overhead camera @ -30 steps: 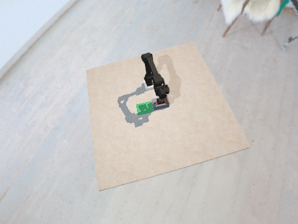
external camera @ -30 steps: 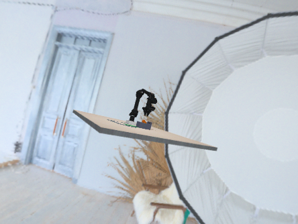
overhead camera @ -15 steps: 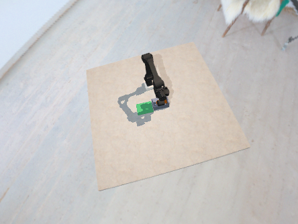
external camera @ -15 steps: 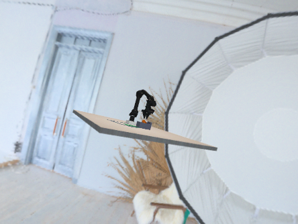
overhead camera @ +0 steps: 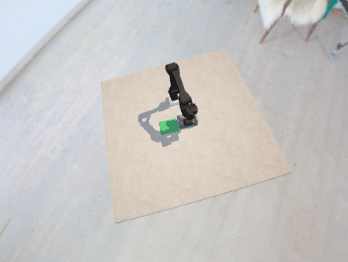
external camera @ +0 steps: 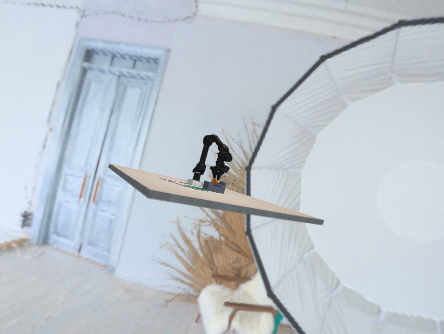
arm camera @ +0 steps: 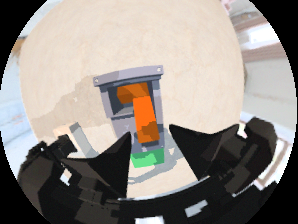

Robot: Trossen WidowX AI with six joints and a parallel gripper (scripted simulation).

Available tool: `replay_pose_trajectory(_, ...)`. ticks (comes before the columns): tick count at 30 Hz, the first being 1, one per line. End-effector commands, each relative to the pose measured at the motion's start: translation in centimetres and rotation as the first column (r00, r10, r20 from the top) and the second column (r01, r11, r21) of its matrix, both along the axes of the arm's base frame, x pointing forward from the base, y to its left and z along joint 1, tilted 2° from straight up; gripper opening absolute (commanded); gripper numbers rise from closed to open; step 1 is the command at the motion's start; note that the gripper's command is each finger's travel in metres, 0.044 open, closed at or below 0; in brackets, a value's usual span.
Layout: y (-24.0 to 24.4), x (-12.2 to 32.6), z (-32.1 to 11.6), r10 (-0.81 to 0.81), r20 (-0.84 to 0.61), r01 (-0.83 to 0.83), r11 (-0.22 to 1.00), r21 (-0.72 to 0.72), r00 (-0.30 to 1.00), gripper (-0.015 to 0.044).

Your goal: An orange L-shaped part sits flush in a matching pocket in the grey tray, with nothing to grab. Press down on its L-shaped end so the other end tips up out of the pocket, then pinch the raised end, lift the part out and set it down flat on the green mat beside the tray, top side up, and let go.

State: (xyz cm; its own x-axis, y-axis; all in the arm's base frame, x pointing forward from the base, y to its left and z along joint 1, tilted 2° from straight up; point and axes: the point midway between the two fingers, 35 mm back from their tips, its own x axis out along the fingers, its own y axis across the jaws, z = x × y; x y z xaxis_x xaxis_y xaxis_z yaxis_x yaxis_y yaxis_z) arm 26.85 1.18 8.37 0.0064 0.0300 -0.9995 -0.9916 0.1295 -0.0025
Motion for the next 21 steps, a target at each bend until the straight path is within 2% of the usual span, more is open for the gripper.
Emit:
replay_pose_trajectory(1,0.0,-0.2,-0.9,0.006,-0.006,-0.006,1.0,-0.004,1.0,0.028)
replay_pose_trajectory(13,0.0,-0.3,-2.3,0.006,-0.006,-0.006,1.0,-0.004,1.0,0.028)
replay_pose_trajectory(18,0.0,-0.1,-1.9,0.002,-0.003,-0.002,1.0,0.0,1.0,0.0149)
replay_pose_trajectory(21,0.0,-0.1,-1.9,0.002,-0.003,-0.002,1.0,0.0,1.0,0.0129)
